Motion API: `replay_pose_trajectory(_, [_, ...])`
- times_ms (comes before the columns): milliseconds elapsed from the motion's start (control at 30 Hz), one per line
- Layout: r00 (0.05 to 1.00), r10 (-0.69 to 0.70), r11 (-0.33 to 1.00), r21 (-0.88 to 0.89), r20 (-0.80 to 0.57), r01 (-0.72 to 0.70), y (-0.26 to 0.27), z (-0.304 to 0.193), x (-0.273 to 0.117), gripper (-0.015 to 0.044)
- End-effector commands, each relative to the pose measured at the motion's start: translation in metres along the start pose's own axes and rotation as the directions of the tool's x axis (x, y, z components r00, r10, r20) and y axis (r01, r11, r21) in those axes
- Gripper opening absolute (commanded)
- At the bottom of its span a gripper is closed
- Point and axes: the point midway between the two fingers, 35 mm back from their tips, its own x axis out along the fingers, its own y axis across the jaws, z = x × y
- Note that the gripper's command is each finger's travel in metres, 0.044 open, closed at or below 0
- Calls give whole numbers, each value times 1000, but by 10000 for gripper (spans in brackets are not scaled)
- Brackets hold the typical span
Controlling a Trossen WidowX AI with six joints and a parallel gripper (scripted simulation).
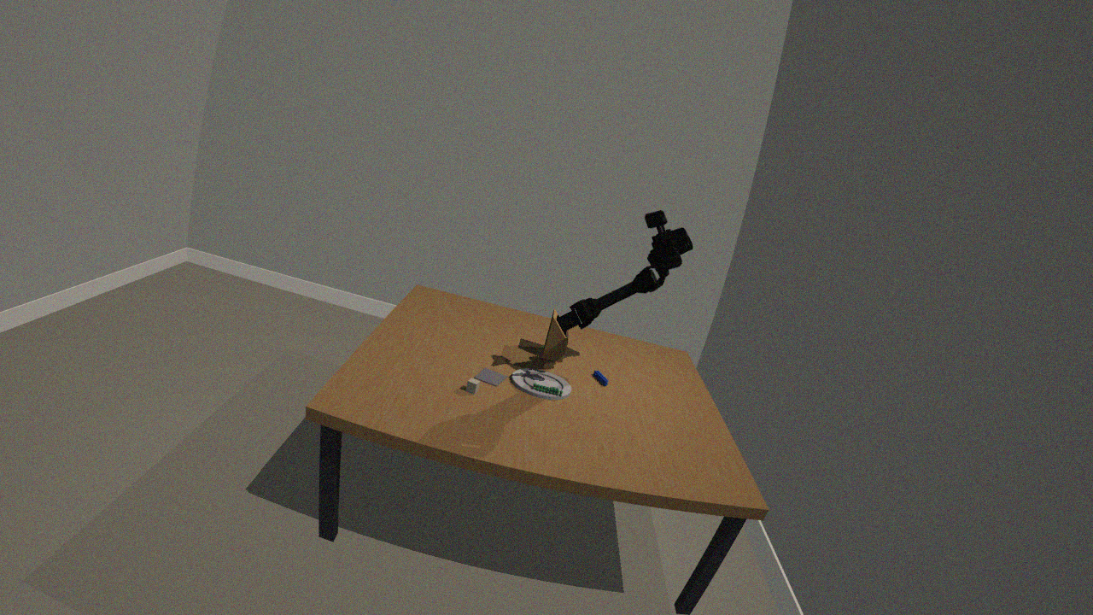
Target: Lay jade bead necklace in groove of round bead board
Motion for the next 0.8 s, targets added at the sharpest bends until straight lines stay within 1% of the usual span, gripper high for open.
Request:
replay_pose_trajectory(0, [995,59,998,-28,-76,-61,17,-28,9,380])
replay_pose_trajectory(367, [941,215,968,-73,-262,-242,61,-95,18,380])
replay_pose_trajectory(767, [818,375,896,-55,-437,-440,108,-166,11,380])
